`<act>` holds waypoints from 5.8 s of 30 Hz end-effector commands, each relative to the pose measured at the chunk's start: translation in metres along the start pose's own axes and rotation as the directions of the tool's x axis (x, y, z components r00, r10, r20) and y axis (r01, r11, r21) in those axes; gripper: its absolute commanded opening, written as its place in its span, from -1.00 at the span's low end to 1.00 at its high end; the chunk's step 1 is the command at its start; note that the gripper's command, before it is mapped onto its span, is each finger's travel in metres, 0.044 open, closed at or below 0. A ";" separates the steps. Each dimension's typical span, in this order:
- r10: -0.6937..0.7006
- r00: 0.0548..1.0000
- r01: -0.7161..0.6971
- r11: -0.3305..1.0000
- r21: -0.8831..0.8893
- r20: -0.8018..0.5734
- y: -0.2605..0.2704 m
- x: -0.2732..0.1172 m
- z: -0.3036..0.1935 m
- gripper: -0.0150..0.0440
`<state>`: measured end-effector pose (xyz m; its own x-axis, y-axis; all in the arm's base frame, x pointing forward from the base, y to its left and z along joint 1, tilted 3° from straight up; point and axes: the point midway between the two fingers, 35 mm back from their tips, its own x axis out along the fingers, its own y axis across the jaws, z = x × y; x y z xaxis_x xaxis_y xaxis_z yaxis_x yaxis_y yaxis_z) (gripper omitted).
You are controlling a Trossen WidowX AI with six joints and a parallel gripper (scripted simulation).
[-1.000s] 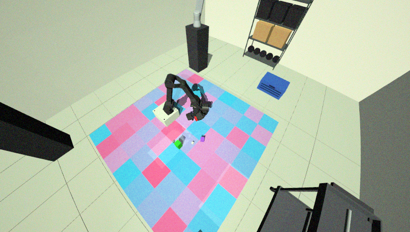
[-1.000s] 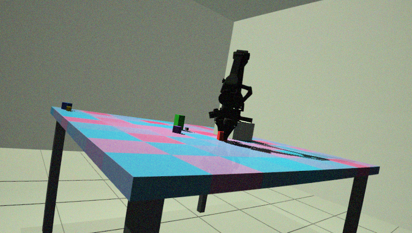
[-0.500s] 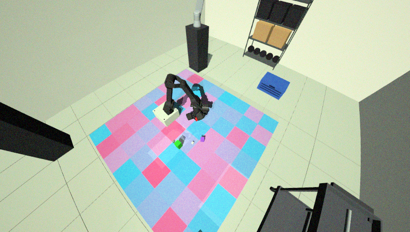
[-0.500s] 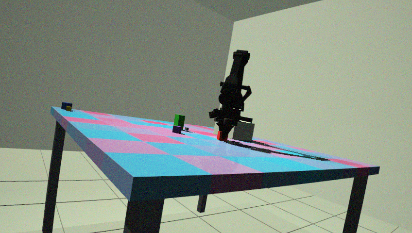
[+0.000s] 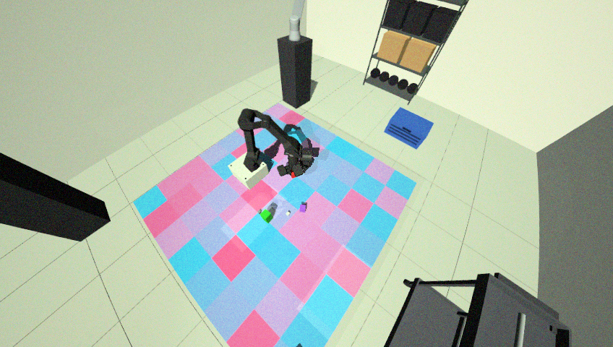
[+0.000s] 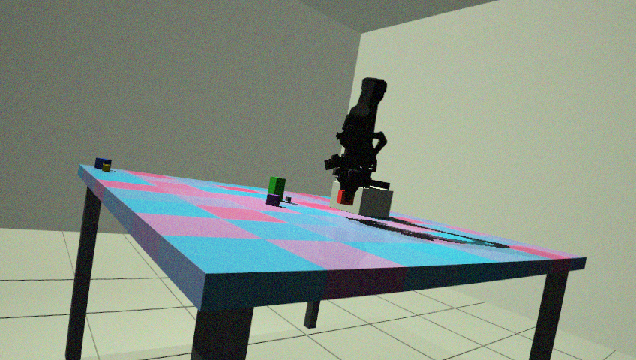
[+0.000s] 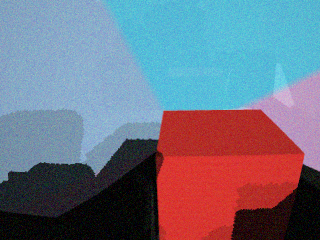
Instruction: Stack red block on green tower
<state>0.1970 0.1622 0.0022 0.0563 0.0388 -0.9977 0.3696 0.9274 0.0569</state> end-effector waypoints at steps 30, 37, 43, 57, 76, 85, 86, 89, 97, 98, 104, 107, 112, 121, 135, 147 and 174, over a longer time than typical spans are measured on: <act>0.016 1.000 -0.016 1.000 0.017 -0.003 -0.009 -0.076 0.023 -0.49; 0.016 1.000 -0.016 0.999 0.027 -0.007 -0.024 -0.076 0.049 -0.49; 0.017 1.000 -0.017 0.999 0.036 -0.010 -0.039 -0.076 0.069 -0.49; 0.018 1.000 -0.017 0.999 0.041 -0.006 -0.083 -0.077 0.115 -0.49; 0.000 1.000 -0.001 1.000 0.028 0.015 -0.162 -0.078 0.165 -0.49; -0.007 1.000 0.006 1.000 0.016 0.020 -0.204 -0.079 0.180 -0.49; -0.007 1.000 0.007 1.000 0.014 0.020 -0.209 -0.079 0.181 -0.49; -0.008 1.000 0.008 1.000 0.008 0.021 -0.224 -0.080 0.185 -0.49; -0.010 1.000 0.010 1.000 0.001 0.022 -0.241 -0.075 0.189 -0.49; -0.010 1.000 0.010 1.000 0.001 0.022 -0.241 -0.074 0.189 -0.49; -0.010 1.000 0.010 1.000 0.001 0.022 -0.242 -0.057 0.190 -0.49; -0.010 1.000 0.010 1.000 0.001 0.022 -0.242 -0.045 0.189 -0.49; -0.010 1.000 0.010 1.000 0.001 0.022 -0.242 -0.045 0.189 -0.49; -0.010 1.000 0.010 1.000 0.001 0.022 -0.242 -0.044 0.189 -0.49; -0.010 1.000 0.010 1.000 0.001 0.022 -0.242 -0.043 0.189 -0.49; -0.012 1.000 0.012 1.000 0.002 0.021 -0.242 -0.044 0.189 0.40; -0.012 1.000 0.012 1.000 0.002 0.021 -0.242 -0.044 0.189 1.00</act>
<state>0.2805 -0.1344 0.0395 0.0711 0.0194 -0.9973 0.3723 0.9271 0.0446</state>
